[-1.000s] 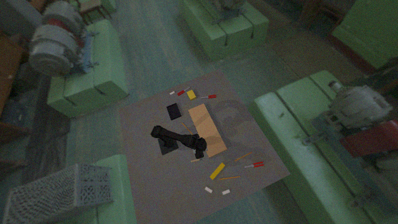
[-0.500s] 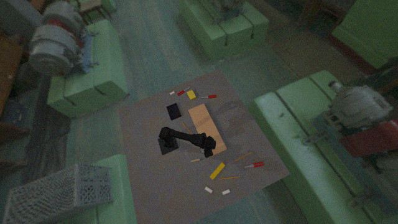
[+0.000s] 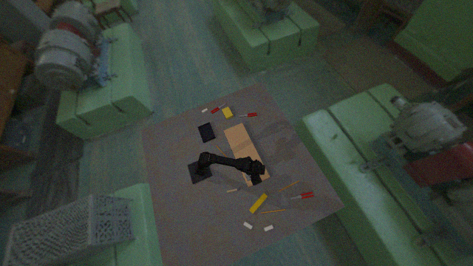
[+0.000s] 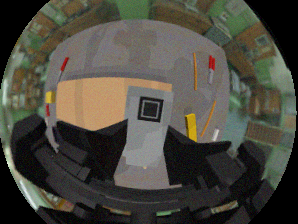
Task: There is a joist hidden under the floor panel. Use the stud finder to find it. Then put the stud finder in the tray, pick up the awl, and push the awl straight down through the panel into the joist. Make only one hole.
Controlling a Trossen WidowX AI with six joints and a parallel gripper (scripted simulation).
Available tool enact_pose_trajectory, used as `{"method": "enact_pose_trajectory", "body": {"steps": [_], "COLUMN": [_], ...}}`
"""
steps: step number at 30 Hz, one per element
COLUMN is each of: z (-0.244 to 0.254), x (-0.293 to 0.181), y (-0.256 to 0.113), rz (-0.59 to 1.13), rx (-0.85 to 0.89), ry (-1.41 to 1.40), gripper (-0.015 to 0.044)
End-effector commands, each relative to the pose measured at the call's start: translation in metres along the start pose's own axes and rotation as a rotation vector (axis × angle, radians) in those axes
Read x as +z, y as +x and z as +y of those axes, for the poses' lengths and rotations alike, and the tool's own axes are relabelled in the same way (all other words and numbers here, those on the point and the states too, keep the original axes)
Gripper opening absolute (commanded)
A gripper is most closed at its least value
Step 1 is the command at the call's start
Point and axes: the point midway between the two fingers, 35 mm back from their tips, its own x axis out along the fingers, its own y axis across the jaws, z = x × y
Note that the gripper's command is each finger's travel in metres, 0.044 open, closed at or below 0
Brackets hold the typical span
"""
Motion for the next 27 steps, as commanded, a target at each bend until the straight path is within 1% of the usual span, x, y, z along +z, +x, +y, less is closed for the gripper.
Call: {"method": "enact_pose_trajectory", "body": {"steps": [1,27], "z": [-0.001,-0.003], "x": [0.006,-0.001], "y": [-0.003,0.030], "rz": [-0.017,-0.018], "rx": [-0.004,-0.004], "ry": [-0.009,-0.009], "gripper": [0.0000,0.0000]}}
